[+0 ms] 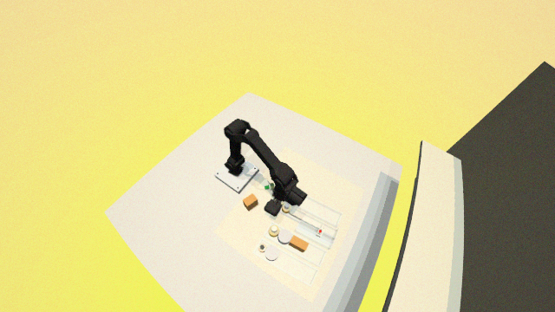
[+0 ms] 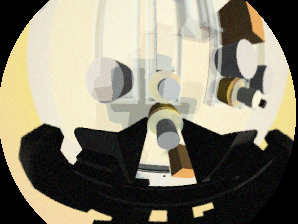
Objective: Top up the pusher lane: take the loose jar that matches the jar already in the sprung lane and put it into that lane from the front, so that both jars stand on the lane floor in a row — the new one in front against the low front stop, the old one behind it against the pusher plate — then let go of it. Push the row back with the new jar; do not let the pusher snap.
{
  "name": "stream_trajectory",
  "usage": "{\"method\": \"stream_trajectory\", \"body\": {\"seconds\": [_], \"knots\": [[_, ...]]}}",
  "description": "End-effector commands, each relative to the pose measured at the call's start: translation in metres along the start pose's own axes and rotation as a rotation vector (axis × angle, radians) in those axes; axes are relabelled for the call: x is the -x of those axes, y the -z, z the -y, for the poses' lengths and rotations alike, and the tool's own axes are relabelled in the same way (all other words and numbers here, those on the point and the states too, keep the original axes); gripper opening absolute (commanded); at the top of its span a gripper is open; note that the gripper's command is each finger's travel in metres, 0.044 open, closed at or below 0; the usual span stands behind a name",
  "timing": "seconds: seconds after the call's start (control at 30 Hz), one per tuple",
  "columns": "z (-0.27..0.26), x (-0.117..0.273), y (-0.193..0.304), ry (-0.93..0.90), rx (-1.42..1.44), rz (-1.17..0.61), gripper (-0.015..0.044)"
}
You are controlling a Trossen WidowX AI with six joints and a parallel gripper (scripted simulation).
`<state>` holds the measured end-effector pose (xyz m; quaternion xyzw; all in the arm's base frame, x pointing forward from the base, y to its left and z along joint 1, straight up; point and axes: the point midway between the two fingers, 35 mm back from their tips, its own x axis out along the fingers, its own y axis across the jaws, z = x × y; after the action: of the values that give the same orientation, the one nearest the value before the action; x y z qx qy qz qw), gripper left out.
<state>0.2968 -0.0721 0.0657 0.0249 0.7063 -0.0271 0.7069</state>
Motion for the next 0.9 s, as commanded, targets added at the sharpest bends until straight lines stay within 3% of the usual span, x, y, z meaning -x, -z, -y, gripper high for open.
{"method": "stream_trajectory", "body": {"seconds": [0.0,0.87], "knots": [[0.001,0.001,-0.009,0.002,-0.004,0.023,0.0000],[0.001,0.002,-0.021,0.002,-0.004,0.024,0.0000]]}}
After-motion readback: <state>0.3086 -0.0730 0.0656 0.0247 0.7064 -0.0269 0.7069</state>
